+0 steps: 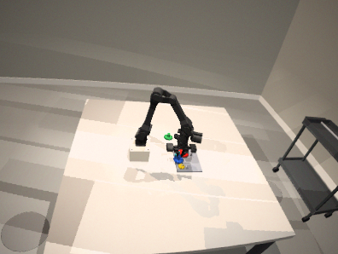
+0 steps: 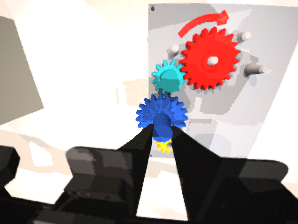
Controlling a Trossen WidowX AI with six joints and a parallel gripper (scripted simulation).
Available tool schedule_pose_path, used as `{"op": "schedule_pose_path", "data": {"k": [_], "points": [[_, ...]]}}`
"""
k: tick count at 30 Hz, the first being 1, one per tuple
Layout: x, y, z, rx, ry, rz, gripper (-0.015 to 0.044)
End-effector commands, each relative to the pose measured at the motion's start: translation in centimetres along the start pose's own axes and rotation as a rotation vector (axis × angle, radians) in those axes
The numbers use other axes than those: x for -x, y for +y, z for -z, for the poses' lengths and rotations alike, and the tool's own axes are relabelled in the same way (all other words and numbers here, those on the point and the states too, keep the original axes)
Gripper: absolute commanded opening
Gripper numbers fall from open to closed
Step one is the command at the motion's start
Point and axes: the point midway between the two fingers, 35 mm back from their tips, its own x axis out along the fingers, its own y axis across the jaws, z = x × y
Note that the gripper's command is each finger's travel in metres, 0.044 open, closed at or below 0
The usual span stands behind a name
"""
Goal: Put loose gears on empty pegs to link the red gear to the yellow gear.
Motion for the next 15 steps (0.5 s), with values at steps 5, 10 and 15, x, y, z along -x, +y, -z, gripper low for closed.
{"op": "schedule_pose_path", "data": {"k": [5,10,15], "points": [[-0.58,0.17,0.04,-0.139,0.002,-0.007,0.0000],[-0.66,0.12,0.11,-0.159,0.002,-0.007,0.0000],[-0.74,0.06,0.06,-0.106,0.002,-0.007,0.0000]]}}
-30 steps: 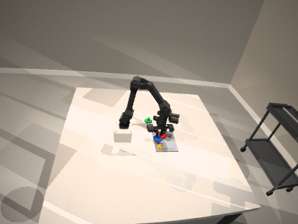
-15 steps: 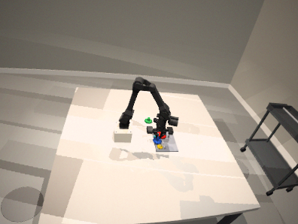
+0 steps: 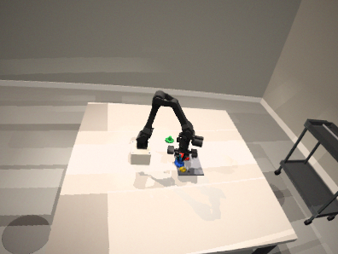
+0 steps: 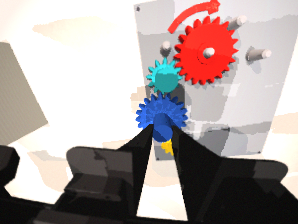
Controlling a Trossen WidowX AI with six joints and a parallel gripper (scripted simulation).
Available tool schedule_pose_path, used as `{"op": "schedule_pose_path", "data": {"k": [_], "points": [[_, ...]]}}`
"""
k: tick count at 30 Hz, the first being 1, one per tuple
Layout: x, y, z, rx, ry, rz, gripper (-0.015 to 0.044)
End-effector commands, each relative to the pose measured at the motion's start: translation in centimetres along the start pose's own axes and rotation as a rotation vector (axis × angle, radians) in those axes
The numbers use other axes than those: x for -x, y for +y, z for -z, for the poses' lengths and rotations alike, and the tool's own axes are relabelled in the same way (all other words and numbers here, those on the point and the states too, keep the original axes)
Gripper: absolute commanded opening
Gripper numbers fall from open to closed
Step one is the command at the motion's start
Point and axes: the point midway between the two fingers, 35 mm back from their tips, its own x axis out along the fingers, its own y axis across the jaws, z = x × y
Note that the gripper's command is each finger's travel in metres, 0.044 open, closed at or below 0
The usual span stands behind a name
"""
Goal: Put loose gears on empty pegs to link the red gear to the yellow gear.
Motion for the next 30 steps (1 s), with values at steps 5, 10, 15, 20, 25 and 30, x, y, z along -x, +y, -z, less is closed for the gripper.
{"op": "schedule_pose_path", "data": {"k": [5,10,15,20,25,30], "points": [[-0.22,-0.01,-0.07,0.124,0.002,-0.001,0.0000],[-0.33,0.06,-0.05,0.215,0.002,-0.001,0.0000],[-0.42,0.05,0.03,0.273,0.002,-0.001,0.0000],[-0.51,-0.04,0.03,0.269,0.002,-0.001,0.0000],[-0.59,-0.05,-0.04,0.216,0.002,-0.001,0.0000],[-0.66,0.02,-0.07,0.122,0.002,-0.001,0.0000]]}}
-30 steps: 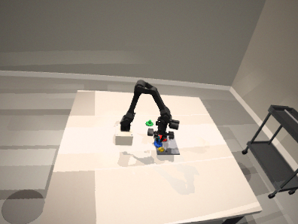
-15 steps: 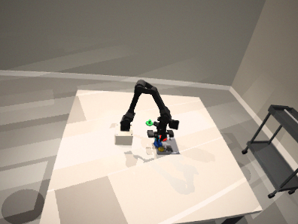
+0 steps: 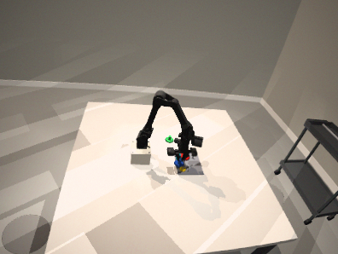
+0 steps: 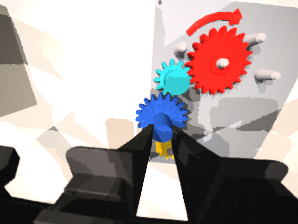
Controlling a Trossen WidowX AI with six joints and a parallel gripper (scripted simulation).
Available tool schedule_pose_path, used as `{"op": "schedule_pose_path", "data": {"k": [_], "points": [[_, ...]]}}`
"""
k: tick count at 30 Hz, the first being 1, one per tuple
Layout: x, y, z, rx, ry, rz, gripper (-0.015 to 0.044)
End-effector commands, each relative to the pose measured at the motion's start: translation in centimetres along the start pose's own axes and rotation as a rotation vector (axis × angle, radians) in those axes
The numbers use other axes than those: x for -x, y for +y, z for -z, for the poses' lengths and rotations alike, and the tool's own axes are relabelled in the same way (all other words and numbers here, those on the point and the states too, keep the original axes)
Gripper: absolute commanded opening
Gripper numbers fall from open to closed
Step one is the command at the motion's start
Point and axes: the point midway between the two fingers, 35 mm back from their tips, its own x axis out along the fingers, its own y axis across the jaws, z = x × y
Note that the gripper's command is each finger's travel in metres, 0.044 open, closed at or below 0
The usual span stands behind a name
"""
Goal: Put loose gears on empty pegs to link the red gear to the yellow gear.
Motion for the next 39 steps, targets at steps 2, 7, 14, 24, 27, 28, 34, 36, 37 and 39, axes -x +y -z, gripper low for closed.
{"op": "schedule_pose_path", "data": {"k": [2,7,14,24,27,28,34,36,37,39], "points": [[-0.15,0.03,-0.02,-0.101,0.001,0.001,0.0000],[-0.15,0.06,0.06,-0.181,0.001,0.001,0.0000],[0.15,-0.05,0.10,-0.214,0.001,0.001,0.0000],[-0.20,0.01,-0.03,-0.080,0.001,0.001,0.0000],[-0.22,0.05,0.00,-0.022,0.001,0.001,0.0000],[-0.23,0.05,0.02,-0.003,0.001,0.001,0.0000],[-0.25,0.01,0.08,0.066,0.001,0.001,0.0026],[-0.16,0.02,0.07,0.049,0.001,0.001,0.0079],[-0.09,0.02,0.06,0.036,0.001,0.001,0.0105],[0.10,0.02,0.03,-0.001,0.001,0.001,0.0140]]}}
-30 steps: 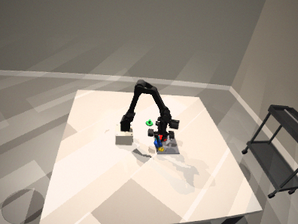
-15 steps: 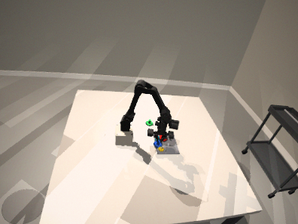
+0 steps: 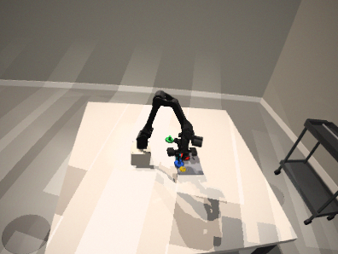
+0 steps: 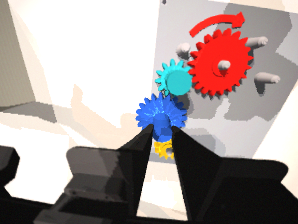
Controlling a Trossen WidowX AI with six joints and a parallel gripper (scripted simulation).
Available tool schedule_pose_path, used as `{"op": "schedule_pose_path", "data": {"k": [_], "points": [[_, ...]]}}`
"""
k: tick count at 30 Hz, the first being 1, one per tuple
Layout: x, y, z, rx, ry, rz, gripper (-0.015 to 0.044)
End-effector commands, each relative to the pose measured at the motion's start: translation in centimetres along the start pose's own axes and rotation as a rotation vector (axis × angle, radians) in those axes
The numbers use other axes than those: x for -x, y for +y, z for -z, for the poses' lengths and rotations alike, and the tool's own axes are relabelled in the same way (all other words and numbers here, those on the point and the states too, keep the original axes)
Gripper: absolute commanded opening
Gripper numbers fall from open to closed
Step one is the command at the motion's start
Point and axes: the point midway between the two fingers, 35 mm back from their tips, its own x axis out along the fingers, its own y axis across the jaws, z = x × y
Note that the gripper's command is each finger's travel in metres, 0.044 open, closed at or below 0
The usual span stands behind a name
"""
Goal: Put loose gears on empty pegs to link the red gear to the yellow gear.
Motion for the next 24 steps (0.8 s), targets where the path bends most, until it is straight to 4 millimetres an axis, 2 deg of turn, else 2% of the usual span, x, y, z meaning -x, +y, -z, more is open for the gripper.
{"op": "schedule_pose_path", "data": {"k": [1,5,11,15,16,19,24], "points": [[0.2,0.0,0.0,-0.054,0.000,-0.002,0.0140],[1.1,-0.1,0.0,-0.076,0.000,-0.002,0.0140],[4.6,0.0,0.0,-0.095,0.000,-0.001,0.0140],[4.8,0.0,0.0,-0.096,0.000,-0.001,0.0140],[4.3,-0.1,0.0,-0.086,-0.001,-0.003,0.0166],[8.3,0.2,-0.1,-0.086,-0.001,-0.003,0.0245],[8.6,0.3,-0.1,-0.086,-0.001,-0.003,0.0376]]}}
